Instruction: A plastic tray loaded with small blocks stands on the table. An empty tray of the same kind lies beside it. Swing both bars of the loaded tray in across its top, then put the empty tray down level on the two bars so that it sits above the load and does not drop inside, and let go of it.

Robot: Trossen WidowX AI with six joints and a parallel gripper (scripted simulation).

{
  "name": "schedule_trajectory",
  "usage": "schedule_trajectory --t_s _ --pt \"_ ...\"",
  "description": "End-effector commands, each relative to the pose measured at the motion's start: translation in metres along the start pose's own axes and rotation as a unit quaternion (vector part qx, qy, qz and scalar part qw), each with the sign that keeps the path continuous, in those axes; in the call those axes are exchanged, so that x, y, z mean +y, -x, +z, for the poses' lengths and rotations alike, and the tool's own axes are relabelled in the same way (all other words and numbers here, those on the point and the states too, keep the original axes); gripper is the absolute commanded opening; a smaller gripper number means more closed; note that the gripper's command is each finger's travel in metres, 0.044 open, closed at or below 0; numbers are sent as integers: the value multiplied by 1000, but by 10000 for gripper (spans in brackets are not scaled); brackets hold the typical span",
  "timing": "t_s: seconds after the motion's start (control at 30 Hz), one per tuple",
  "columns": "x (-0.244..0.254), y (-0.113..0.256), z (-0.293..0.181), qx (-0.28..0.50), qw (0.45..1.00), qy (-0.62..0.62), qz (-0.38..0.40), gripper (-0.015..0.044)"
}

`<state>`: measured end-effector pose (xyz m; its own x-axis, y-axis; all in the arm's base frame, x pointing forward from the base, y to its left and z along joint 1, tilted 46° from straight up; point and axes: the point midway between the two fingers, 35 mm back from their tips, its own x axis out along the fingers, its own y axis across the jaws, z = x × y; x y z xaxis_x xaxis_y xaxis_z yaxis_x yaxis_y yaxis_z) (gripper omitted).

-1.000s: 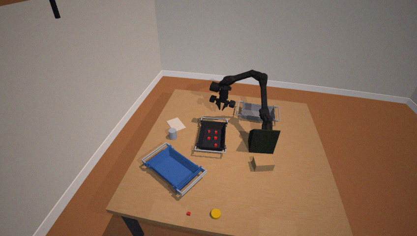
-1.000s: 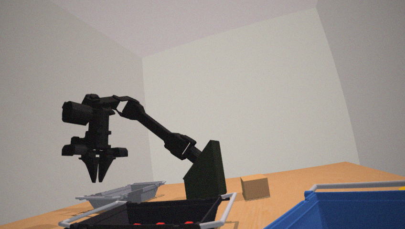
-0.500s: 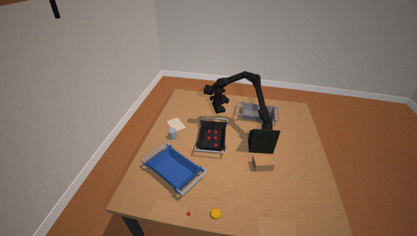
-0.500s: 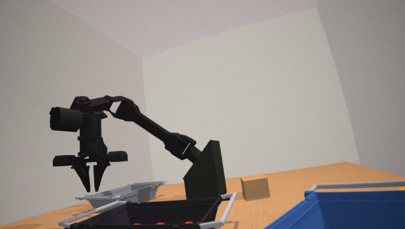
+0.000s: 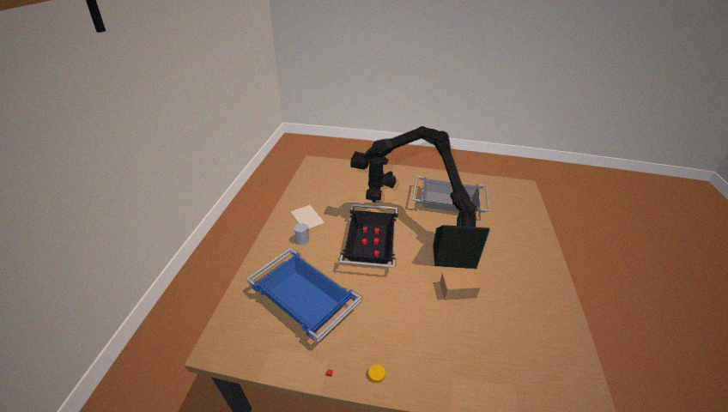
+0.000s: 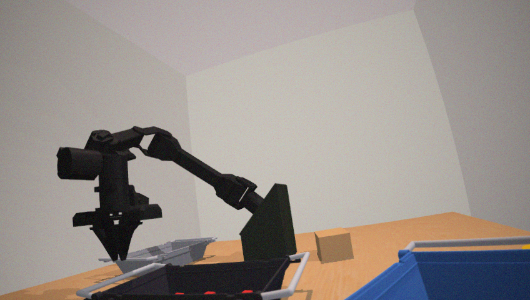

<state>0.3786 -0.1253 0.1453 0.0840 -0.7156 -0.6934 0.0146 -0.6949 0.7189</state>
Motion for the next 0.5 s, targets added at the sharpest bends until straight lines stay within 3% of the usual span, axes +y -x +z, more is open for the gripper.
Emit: schedule_trajectory --t_s 0.0,0.27,0.47 --pt "-1 -13 0 -3 1000 1 -2 87" --pt "-1 -53 2 -3 1000 1 -1 87" --pt "-2 -53 2 -3 1000 1 -1 87"
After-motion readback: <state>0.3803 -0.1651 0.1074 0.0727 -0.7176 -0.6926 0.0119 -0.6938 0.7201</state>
